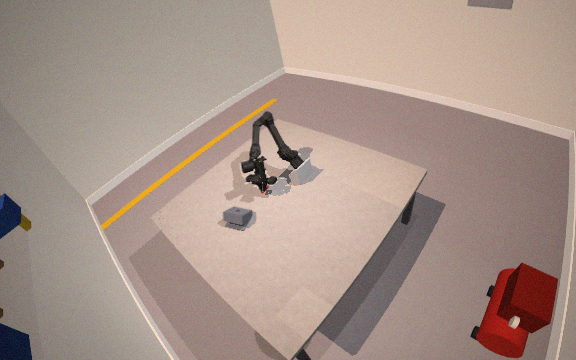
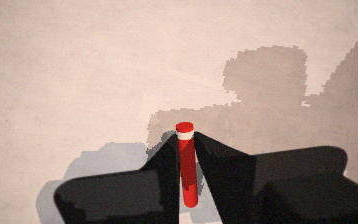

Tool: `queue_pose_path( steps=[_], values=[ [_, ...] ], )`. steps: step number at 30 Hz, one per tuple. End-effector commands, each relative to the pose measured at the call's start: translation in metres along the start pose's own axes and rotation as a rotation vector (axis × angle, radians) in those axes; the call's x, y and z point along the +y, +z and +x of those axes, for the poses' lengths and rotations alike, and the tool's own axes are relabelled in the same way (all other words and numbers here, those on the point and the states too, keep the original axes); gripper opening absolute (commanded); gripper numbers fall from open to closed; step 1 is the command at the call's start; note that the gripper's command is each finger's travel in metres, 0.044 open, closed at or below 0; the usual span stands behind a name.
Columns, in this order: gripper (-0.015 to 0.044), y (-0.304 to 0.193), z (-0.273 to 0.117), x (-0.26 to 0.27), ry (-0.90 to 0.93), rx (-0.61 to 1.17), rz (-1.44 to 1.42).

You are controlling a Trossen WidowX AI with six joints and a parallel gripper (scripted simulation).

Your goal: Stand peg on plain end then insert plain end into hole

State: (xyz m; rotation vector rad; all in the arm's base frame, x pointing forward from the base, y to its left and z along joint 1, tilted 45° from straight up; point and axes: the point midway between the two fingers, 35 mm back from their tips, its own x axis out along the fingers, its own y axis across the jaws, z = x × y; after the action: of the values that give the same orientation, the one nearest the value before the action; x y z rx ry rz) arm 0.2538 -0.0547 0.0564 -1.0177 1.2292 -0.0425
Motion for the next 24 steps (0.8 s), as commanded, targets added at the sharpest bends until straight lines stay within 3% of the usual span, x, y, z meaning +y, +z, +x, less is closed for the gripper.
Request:
queue_pose_path(
  steps=[1, 24],
  values=[
    [0.0049, -0.001, -0.003, 0.000, 0.001, -0.039, -0.004],
    [0.0049, -0.010, -0.015, 0.000, 0.001, -0.239, -0.005]
  ],
)
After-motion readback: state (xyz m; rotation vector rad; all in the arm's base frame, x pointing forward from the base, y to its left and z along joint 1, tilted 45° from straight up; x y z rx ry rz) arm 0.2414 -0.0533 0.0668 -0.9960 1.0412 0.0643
